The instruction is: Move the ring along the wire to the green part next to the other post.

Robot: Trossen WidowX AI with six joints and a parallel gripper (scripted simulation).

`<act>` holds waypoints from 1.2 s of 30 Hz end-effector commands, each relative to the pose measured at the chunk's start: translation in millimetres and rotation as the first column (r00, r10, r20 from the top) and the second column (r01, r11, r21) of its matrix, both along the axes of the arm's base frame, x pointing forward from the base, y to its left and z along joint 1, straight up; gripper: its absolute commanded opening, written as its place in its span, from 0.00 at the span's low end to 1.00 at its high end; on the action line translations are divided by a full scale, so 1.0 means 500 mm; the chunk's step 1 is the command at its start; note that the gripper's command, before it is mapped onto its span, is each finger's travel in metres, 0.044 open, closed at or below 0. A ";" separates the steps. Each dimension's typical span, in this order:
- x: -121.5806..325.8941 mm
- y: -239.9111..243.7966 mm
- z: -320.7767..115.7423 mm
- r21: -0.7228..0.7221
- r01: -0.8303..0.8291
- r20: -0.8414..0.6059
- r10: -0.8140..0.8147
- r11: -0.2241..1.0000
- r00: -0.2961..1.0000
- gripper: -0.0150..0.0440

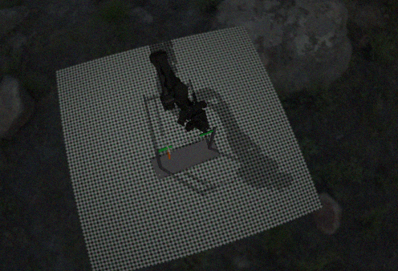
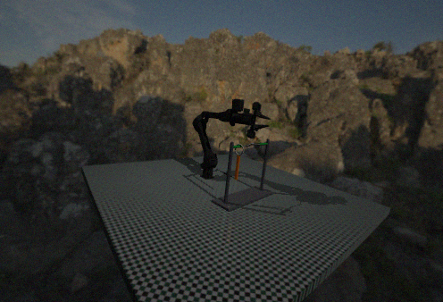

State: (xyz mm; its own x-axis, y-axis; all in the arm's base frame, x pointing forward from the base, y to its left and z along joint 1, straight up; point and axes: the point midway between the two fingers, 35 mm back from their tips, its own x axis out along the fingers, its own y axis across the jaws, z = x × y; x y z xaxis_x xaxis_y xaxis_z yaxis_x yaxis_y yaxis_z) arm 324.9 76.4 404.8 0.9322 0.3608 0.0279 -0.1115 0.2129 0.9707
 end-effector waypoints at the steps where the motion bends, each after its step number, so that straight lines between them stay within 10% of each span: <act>1: 0.009 -0.080 -0.016 -0.095 0.116 0.054 -0.112 0.989 0.992 0.53; 22: 0.018 -0.433 -0.118 -0.556 0.461 0.277 -0.369 0.691 0.887 0.53; 36: -0.012 -0.552 -0.244 -0.554 0.476 0.096 -0.516 0.683 0.851 0.53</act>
State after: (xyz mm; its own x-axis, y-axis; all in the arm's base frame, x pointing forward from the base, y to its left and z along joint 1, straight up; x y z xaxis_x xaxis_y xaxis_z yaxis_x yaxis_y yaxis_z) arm 323.5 -182.2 312.5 0.9835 -0.1803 -0.0144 0.1448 0.7372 0.6600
